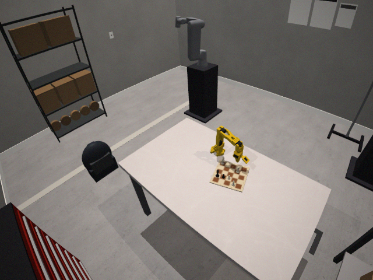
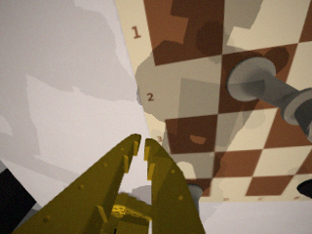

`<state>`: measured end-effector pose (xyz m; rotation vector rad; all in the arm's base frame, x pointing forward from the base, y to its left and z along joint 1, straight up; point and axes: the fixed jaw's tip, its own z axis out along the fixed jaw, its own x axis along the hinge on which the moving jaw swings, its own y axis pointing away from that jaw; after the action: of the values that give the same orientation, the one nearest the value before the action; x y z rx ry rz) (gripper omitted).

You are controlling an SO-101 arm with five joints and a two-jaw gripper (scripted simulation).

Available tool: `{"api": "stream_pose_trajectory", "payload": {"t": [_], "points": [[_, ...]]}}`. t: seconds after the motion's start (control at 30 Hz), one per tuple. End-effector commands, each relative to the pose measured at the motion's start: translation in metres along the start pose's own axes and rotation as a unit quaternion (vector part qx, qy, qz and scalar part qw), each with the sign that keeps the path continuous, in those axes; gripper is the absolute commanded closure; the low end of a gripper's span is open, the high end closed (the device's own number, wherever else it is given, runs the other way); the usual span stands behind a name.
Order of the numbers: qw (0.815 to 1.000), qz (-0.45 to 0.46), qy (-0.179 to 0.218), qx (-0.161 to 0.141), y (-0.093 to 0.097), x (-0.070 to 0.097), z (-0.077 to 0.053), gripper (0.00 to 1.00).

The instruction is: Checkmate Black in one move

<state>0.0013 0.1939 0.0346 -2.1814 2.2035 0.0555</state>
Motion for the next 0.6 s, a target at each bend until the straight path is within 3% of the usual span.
{"api": "stream_pose_trajectory", "payload": {"t": [0.0, 0.57], "points": [[1.0, -0.007, 0.015, -0.001, 0.0019, 0.0049, 0.0057, 1.0], [1.0, -0.008, 0.016, -0.001, 0.0021, 0.0091, 0.0089, 1.0]]}}
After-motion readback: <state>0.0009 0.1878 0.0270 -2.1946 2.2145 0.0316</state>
